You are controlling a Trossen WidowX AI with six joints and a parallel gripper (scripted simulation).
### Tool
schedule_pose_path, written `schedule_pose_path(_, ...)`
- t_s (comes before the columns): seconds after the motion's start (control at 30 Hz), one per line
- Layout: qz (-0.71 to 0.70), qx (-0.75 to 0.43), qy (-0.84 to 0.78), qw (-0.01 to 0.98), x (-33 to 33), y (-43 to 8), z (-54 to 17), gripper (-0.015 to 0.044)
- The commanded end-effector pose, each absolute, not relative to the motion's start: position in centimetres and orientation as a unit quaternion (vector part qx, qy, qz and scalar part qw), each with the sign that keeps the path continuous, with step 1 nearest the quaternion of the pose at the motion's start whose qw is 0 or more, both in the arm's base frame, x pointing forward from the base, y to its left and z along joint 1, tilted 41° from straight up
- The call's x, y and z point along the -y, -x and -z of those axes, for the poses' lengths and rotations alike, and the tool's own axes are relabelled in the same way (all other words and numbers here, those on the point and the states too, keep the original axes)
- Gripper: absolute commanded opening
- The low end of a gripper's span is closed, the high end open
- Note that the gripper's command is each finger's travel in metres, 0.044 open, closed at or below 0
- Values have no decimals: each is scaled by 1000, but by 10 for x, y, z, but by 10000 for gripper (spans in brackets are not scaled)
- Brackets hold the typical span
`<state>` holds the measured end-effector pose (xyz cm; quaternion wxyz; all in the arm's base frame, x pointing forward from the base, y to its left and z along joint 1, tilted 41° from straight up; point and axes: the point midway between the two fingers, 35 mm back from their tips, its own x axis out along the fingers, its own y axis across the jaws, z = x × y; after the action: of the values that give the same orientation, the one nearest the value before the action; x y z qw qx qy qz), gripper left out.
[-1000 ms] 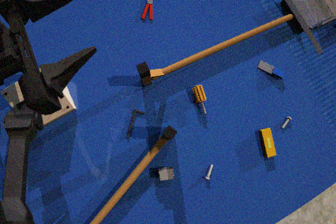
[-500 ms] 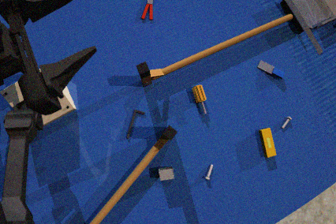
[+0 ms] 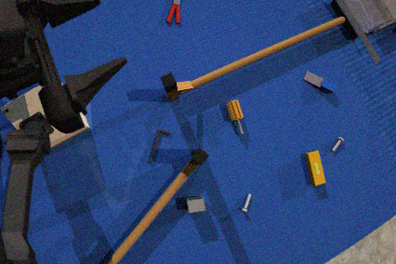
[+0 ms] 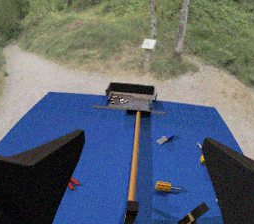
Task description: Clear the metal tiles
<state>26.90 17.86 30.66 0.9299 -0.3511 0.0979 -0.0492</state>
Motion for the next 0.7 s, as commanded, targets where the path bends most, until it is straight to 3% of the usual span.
schedule_pose_path(0.0,55,-117,358,925,-171,-278,-291,440)
schedule_pose_path(0.67,101,-223,362,900,-112,-313,-225,440)
